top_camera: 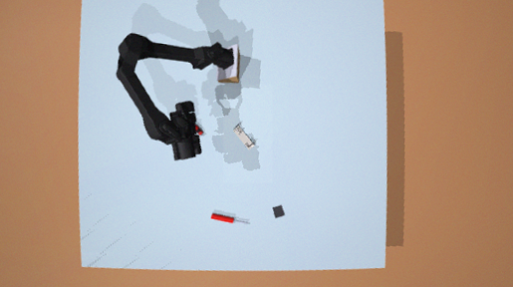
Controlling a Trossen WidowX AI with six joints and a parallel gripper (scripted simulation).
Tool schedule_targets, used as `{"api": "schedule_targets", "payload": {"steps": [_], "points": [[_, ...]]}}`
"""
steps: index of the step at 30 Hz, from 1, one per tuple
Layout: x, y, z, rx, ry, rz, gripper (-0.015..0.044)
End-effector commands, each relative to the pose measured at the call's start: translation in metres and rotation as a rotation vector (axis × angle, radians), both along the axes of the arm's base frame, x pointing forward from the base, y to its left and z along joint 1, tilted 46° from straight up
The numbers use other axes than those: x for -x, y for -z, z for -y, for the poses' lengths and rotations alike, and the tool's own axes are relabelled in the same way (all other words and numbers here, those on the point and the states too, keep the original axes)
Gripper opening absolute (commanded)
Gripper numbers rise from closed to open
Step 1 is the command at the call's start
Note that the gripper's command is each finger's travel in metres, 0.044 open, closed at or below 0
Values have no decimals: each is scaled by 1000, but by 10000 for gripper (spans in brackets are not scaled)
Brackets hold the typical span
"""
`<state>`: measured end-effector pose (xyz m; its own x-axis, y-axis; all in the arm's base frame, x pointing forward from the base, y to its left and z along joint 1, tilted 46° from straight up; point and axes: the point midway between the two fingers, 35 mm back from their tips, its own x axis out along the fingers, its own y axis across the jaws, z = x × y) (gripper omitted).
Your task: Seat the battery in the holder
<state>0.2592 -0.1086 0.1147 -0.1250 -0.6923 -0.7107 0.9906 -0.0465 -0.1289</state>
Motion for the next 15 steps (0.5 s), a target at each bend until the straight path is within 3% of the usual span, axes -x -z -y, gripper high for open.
{"api": "schedule_targets", "payload": {"steps": [1,5,15], "points": [[11,13,21,73,377,360,221],[19,21,36,133,660,641,221],[19,21,36,136,674,655,221]]}}
